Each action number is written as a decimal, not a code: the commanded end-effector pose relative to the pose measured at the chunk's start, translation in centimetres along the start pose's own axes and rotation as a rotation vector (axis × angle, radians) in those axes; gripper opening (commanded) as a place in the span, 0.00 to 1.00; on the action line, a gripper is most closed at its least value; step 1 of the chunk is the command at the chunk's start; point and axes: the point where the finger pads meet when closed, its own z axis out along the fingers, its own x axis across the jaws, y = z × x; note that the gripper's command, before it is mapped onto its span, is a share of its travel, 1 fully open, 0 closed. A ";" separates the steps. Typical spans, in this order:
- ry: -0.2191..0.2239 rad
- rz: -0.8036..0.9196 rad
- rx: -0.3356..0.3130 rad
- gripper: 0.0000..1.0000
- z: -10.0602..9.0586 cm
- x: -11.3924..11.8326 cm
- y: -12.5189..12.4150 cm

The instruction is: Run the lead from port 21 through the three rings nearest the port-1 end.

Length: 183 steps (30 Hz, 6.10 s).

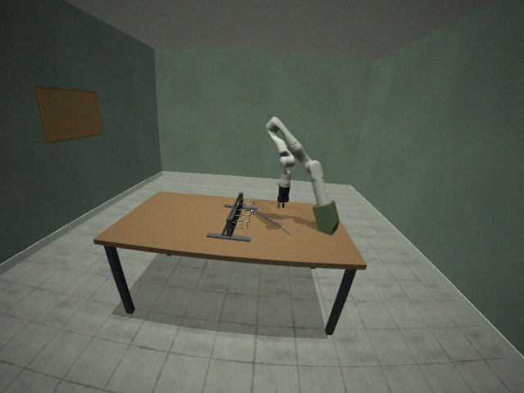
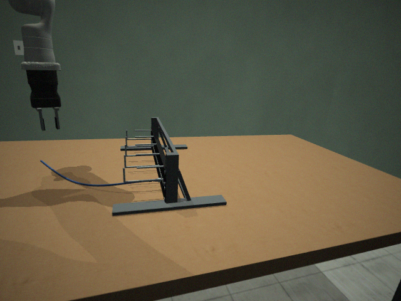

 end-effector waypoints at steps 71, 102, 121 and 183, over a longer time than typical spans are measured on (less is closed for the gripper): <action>-0.003 -0.226 0.000 0.67 0.1 0.1 1.3; -0.001 -0.227 0.000 0.67 2.2 0.1 1.3; -0.001 -0.227 0.000 0.67 6.3 0.1 1.2; -0.001 -0.227 0.000 0.67 13.9 0.0 1.2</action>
